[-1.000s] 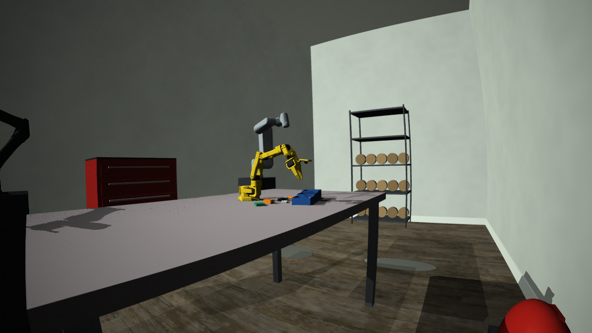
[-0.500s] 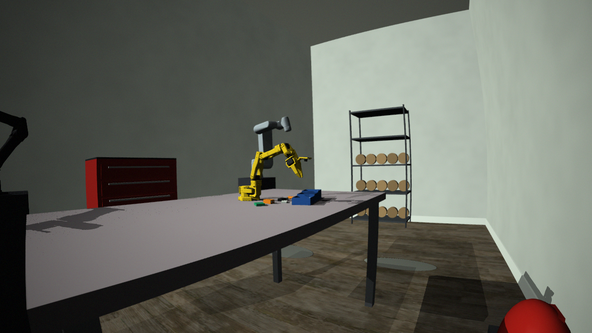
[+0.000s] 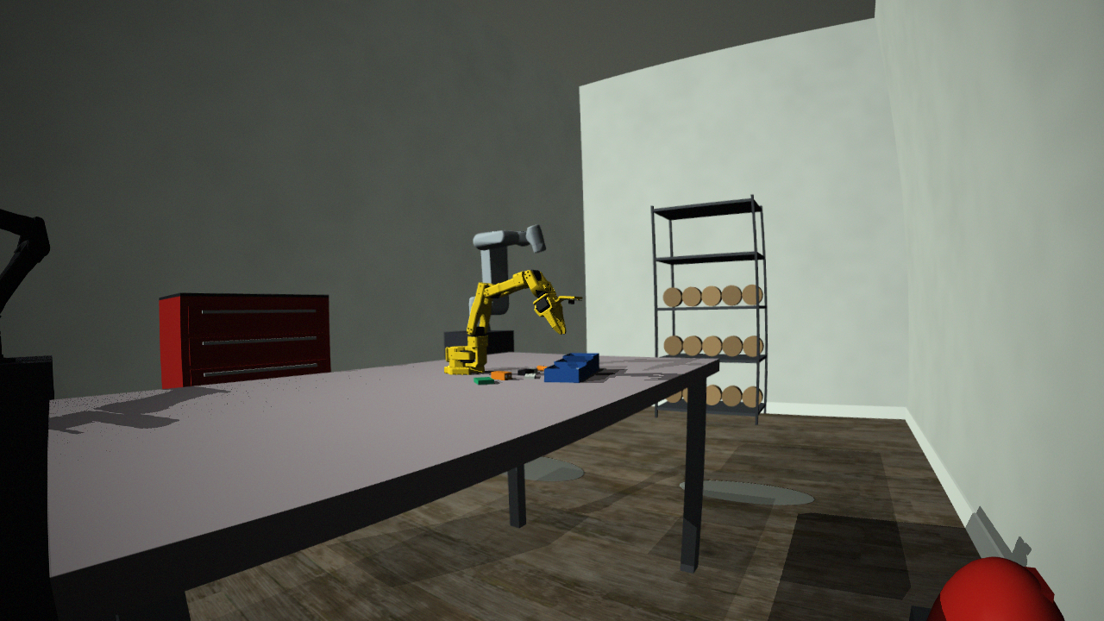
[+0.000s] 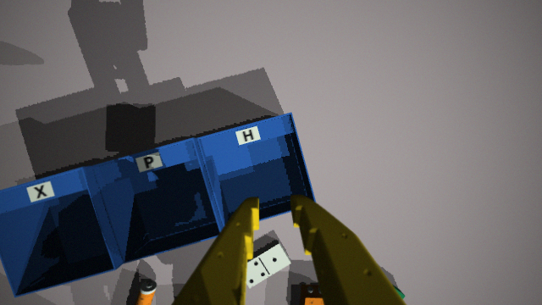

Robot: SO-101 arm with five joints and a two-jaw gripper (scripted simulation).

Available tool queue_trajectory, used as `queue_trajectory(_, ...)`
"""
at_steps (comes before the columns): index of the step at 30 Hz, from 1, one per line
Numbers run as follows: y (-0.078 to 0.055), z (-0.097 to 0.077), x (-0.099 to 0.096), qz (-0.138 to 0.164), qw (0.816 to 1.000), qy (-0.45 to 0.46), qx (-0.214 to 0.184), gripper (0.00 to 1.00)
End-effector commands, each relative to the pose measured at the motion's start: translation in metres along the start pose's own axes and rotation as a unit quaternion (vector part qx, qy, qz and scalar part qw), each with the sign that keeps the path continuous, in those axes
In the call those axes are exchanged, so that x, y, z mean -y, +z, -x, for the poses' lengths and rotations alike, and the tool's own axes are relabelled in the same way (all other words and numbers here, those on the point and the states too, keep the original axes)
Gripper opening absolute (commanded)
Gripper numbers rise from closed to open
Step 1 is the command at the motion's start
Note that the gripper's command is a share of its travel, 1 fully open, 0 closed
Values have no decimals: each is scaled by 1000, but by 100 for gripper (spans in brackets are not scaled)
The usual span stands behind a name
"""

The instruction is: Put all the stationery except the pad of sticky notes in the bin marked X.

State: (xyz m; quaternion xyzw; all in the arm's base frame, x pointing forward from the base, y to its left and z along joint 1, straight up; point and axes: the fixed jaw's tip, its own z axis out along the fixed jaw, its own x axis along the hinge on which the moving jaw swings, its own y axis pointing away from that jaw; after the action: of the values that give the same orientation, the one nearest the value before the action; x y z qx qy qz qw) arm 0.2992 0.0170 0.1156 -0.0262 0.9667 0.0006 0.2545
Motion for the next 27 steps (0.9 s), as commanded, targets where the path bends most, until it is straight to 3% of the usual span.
queue_trajectory(1, 2, 3, 3, -3, 1000, 8, 28, 7)
queue_trajectory(9, 23, -10, 3, -3, 1000, 8, 28, 7)
queue_trajectory(27, 21, -12, 3, -3, 999, 8, 35, 7)
